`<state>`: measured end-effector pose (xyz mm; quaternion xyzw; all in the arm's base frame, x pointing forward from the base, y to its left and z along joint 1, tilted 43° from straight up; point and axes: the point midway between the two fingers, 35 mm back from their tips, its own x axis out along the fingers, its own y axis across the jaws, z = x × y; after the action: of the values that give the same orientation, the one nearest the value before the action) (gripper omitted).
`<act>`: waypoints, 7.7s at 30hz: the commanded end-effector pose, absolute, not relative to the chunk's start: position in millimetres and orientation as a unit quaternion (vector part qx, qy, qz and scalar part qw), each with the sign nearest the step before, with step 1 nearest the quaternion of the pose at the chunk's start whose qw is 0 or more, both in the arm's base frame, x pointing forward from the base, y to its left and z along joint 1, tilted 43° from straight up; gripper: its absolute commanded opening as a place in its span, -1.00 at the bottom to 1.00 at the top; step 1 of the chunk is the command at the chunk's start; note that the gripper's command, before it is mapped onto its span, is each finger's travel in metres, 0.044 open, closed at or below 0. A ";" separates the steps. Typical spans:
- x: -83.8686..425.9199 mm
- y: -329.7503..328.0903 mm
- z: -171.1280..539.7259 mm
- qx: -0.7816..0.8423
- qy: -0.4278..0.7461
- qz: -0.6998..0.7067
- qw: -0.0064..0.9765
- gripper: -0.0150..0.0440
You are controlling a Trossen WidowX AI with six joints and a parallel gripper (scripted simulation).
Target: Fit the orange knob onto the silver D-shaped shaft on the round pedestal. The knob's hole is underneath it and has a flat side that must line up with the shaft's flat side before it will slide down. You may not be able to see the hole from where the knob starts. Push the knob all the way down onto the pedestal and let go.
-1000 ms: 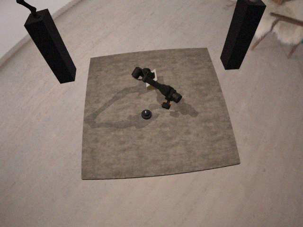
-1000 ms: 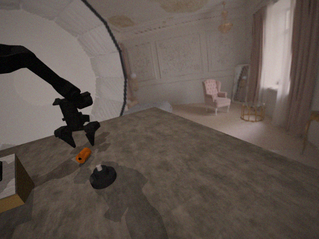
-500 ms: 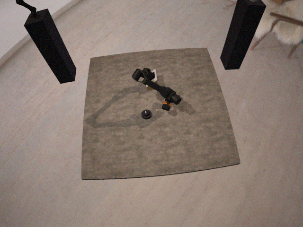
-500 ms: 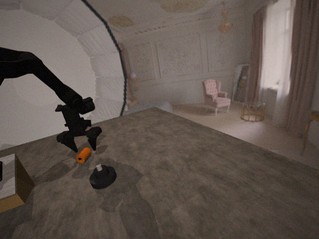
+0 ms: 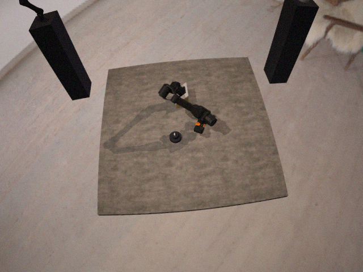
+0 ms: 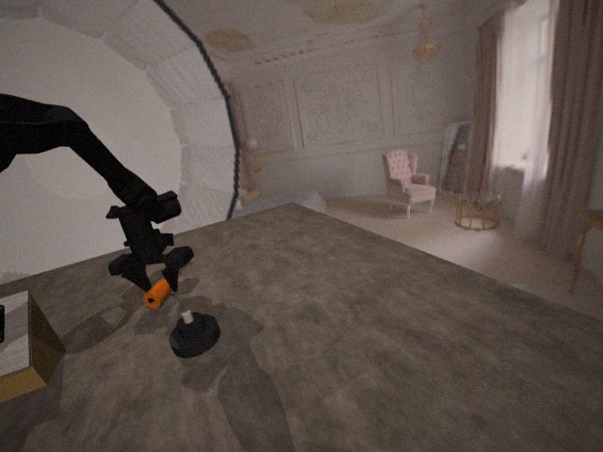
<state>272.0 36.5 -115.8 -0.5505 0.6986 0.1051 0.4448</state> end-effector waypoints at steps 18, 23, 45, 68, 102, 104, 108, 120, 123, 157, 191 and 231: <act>270.8 34.9 -116.3 -0.553 0.699 0.105 0.442 0.12; 270.7 35.1 -115.8 -0.552 0.697 0.107 0.445 0.11; 261.3 31.8 -95.7 -0.523 0.609 0.203 0.560 0.11; 250.2 21.2 -79.8 -0.483 0.508 0.288 0.653 0.11; 233.3 -1.7 -66.3 -0.404 0.345 0.394 0.750 0.11; 232.2 -3.4 -65.9 -0.398 0.334 0.400 0.755 0.11; 230.1 -6.8 -65.1 -0.386 0.311 0.412 0.765 0.11; 226.9 -11.3 -61.8 -0.380 0.300 0.417 0.769 0.11; 228.1 -10.1 -63.1 -0.379 0.295 0.420 0.770 0.38; 228.1 -10.1 -63.1 -0.379 0.295 0.420 0.770 1.00; 222.6 53.9 -17.7 -0.433 0.697 0.234 0.522 1.00; 235.4 44.6 -15.8 -0.606 0.679 0.198 0.363 1.00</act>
<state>238.4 53.8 -7.4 -0.6039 0.6775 0.1971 0.3707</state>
